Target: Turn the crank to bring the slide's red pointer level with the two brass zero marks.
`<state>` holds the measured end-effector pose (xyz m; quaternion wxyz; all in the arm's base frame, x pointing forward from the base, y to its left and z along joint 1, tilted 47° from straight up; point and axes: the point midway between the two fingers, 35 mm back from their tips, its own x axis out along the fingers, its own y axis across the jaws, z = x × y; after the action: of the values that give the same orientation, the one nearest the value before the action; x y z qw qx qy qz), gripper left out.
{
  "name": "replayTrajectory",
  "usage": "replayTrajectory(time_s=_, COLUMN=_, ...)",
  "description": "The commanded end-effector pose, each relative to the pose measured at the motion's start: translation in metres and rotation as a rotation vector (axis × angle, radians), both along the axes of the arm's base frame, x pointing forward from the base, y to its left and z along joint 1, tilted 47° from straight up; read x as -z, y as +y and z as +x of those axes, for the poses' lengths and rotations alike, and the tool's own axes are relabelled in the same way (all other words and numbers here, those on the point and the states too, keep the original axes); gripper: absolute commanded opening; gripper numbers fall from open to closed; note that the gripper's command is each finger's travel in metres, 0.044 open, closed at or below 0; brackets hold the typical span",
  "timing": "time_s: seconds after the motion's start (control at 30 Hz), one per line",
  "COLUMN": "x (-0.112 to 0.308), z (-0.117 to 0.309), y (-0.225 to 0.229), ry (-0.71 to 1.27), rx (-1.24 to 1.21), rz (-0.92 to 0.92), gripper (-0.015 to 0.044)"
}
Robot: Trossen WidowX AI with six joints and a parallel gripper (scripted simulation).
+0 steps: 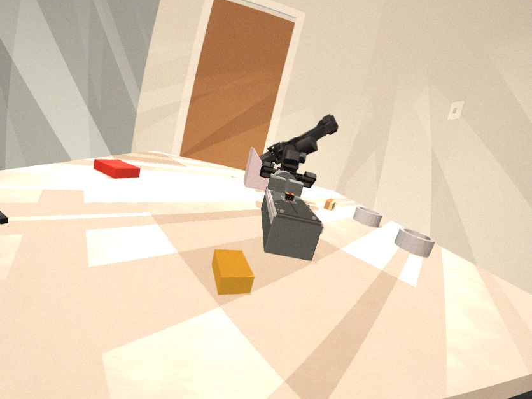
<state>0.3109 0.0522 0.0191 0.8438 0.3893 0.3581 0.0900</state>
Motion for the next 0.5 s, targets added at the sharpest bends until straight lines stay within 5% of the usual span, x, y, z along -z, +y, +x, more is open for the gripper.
replayTrajectory(time_s=0.0, x=-0.0001, z=0.0, y=-0.0001, ry=0.002, rx=0.001, rz=0.003, gripper=0.0)
replayTrajectory(time_s=0.47, x=-0.0047, z=-0.0004, y=-0.0012, ry=0.002, rx=0.001, rz=0.003, gripper=0.0)
